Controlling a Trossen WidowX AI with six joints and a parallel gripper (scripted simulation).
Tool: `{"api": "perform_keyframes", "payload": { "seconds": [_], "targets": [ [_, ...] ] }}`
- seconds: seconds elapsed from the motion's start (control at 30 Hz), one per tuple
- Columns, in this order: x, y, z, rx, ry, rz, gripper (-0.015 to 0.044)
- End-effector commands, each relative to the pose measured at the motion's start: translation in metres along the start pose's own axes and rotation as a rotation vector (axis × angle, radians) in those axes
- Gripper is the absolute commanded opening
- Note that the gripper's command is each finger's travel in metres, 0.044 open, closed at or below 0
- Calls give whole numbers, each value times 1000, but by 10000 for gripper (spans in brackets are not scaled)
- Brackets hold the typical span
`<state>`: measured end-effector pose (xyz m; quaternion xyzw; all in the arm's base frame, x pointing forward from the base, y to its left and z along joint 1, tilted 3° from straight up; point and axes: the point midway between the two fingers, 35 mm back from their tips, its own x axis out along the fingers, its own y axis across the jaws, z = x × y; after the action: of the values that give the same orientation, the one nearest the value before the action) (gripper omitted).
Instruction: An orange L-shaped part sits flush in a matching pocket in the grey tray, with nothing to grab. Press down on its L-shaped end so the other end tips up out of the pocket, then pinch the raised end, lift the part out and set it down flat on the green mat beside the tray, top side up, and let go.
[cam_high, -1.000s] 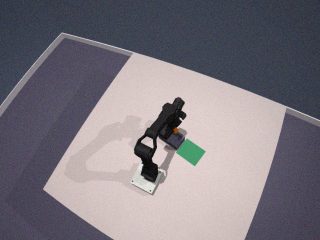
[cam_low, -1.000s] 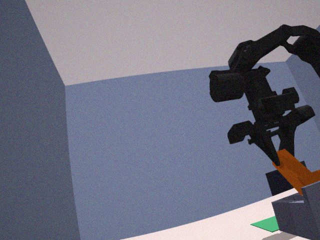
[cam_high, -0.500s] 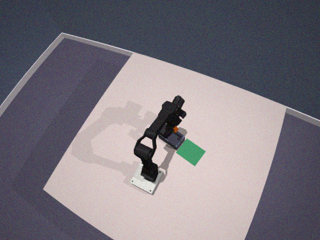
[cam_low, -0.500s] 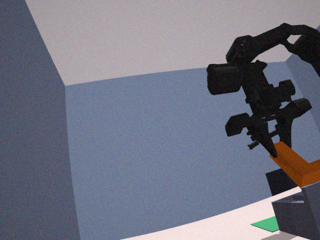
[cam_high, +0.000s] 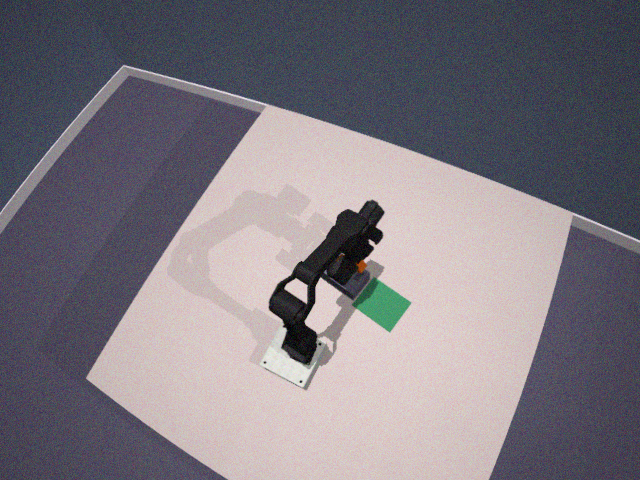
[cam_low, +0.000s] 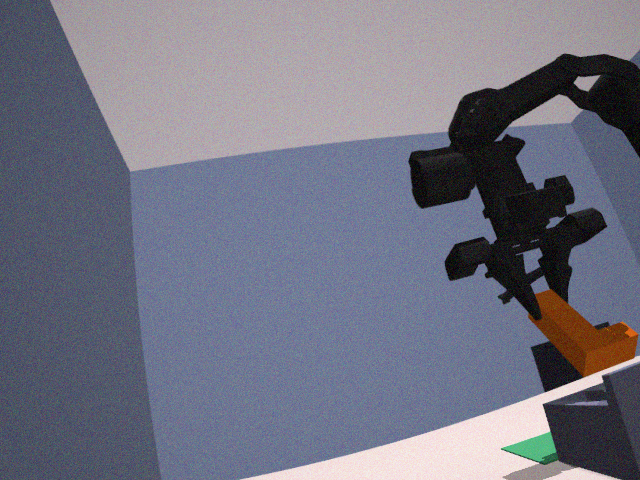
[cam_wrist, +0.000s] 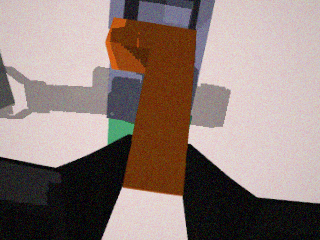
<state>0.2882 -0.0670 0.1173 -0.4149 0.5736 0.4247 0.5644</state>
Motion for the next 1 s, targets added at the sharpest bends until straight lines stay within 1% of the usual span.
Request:
{"api": "perform_keyframes", "payload": {
  "seconds": [0.0, 0.8, 0.97],
  "targets": [
    [1, 2, -19, -2, 1, -3, 0],
    [0, 13, -123, -2, 11, -1, 0],
    [0, 13, -129, -2, 12, -1, 0]
  ]
}}
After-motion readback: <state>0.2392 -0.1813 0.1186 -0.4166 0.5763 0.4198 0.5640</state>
